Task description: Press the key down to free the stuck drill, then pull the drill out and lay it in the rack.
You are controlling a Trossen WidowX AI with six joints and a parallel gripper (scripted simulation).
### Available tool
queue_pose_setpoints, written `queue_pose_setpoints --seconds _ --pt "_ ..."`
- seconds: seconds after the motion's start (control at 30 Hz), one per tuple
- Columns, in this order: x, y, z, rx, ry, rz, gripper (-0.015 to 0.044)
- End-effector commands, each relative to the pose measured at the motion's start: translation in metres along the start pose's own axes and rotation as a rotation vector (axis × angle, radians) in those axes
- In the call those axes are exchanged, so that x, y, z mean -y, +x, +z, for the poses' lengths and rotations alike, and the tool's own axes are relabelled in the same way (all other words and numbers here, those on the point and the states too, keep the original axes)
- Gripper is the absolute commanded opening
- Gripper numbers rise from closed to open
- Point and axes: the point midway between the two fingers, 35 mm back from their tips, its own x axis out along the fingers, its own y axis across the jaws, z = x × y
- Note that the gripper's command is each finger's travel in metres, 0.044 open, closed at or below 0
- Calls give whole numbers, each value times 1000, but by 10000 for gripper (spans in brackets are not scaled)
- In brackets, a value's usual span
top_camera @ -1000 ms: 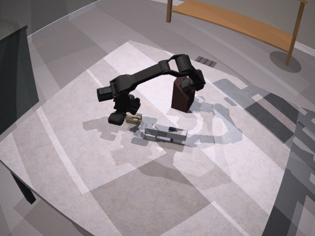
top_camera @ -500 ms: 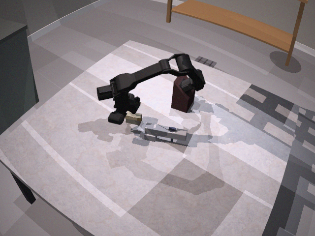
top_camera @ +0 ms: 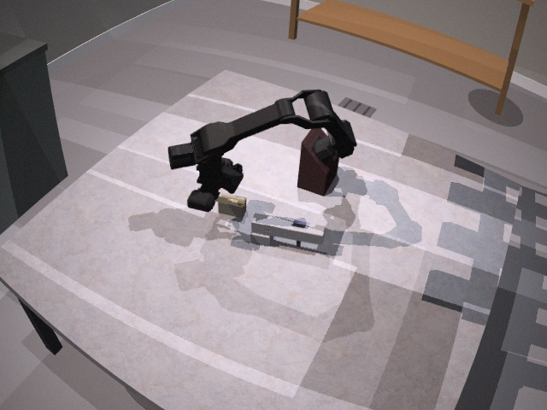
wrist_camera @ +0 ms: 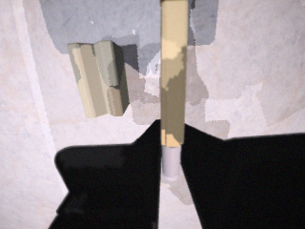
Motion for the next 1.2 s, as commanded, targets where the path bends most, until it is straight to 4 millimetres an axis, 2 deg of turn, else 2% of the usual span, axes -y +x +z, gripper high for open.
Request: queue_pose_setpoints --seconds 0.0,1.17 --pt "-9 0 -2 1 1 6 0" --pt "-59 -2 -13 -1 3 8 0"
